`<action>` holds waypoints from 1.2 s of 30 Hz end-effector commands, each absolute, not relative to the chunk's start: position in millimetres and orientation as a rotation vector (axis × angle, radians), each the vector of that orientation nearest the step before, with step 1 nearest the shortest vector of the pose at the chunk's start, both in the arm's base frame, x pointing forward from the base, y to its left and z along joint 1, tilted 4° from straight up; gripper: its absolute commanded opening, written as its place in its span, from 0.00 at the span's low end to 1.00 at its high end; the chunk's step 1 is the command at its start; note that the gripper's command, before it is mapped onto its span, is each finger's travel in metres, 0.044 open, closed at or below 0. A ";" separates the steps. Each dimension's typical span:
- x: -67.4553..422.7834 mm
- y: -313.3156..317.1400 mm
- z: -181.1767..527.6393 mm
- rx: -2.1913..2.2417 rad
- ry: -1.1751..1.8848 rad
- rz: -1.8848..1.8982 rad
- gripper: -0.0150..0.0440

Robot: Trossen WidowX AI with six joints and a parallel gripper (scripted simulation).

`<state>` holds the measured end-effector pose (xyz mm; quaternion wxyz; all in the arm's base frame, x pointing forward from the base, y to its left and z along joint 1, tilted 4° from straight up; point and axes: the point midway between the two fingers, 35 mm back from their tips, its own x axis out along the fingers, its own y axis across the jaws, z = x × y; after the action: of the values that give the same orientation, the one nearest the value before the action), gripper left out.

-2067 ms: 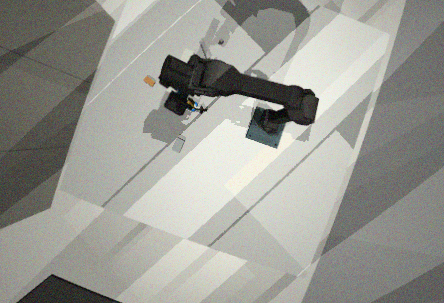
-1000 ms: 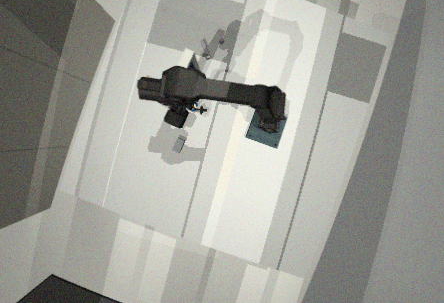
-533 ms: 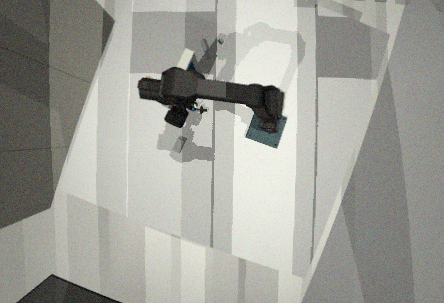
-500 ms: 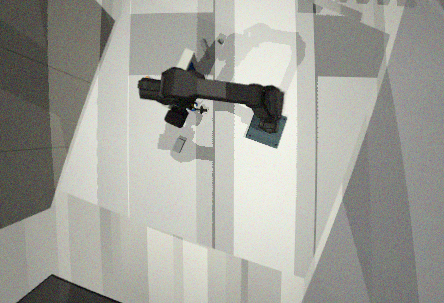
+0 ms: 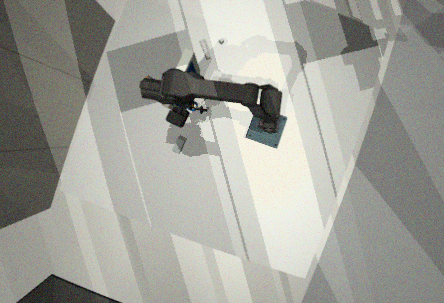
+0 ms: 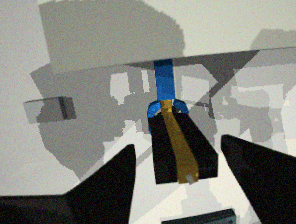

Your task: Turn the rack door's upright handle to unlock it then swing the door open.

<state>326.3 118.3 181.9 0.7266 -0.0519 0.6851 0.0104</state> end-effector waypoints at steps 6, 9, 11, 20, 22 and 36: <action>325.8 116.8 164.1 -0.115 1.546 0.035 0.73; 325.7 116.4 160.4 -0.114 1.553 0.037 0.73; 325.7 116.3 160.1 -0.114 1.554 0.037 0.69; 325.7 116.3 160.1 -0.114 1.554 0.037 0.39; 325.7 116.3 160.1 -0.114 1.554 0.037 0.36; 325.7 116.3 160.1 -0.171 1.553 0.094 0.27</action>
<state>325.9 116.4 161.3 0.7122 -0.0575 0.6993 0.0227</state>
